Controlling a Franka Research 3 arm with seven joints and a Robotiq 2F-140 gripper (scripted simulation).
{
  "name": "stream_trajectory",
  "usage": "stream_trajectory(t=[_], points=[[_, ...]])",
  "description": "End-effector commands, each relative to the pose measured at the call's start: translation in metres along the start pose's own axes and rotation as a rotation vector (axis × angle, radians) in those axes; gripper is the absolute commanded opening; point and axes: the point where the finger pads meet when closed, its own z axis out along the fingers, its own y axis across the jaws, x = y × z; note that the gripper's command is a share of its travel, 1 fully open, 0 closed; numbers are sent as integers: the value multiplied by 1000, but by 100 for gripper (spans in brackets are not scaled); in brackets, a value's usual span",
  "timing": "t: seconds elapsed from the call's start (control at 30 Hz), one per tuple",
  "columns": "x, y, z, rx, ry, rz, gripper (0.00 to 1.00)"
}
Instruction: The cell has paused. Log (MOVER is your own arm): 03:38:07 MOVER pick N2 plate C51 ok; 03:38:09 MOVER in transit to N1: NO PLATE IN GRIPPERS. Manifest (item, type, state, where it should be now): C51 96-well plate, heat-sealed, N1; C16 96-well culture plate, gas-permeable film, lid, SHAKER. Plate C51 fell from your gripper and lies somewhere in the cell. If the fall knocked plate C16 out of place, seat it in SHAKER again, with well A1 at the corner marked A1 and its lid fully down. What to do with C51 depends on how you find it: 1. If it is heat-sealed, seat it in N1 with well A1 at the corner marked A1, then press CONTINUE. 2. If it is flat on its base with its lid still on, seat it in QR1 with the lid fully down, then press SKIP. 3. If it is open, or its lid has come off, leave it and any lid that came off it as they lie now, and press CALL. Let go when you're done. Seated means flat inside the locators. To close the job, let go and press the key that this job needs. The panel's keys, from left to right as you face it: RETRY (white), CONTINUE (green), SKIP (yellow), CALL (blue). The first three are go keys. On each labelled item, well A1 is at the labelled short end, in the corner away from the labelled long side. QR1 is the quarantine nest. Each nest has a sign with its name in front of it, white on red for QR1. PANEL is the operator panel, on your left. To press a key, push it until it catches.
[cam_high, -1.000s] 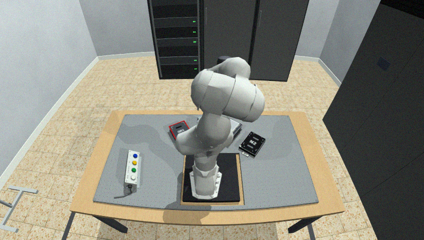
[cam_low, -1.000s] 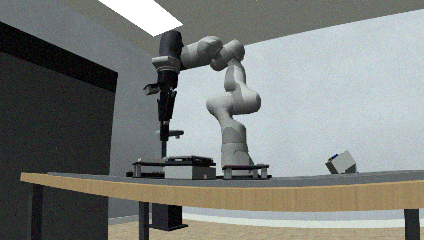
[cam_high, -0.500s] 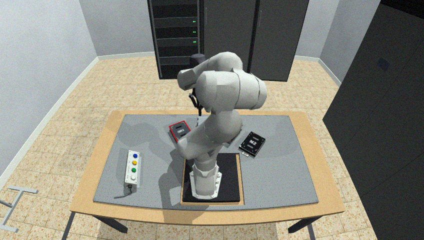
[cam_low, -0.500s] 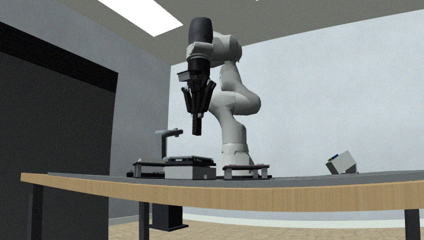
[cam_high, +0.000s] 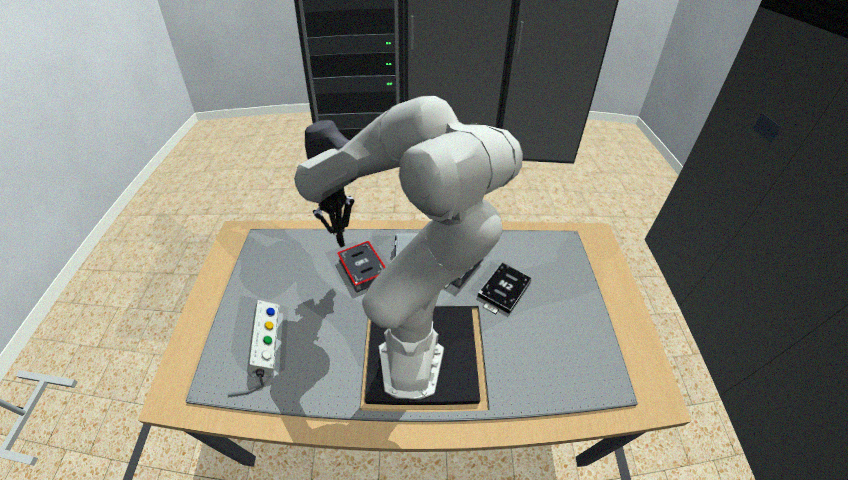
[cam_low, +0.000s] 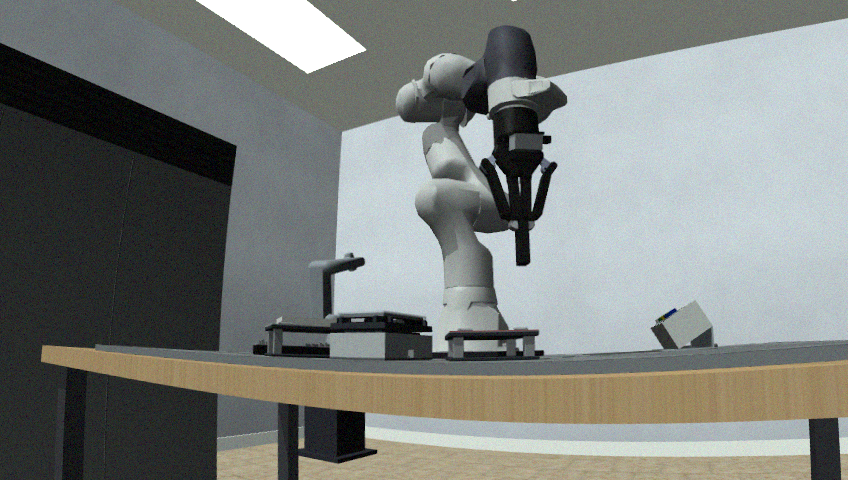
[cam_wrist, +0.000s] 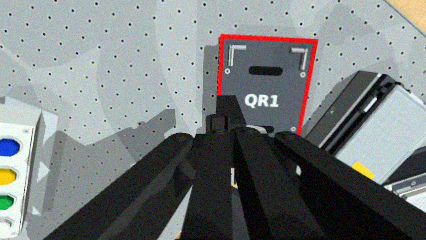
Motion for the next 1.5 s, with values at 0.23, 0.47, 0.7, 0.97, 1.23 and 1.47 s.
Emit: stream_trajectory(t=[0.23,0.47,0.7,0.97,1.23,1.47], points=[[-35,-143,2,18,-6,-505,10],[-78,-209,3,21,-8,-748,10],[-126,-259,5,23,-11,-963,10],[-157,-283,6,24,-13,-1080,10],[-175,-294,7,24,-15,-1147,10],[-177,-296,7,24,-15,-1154,10]])
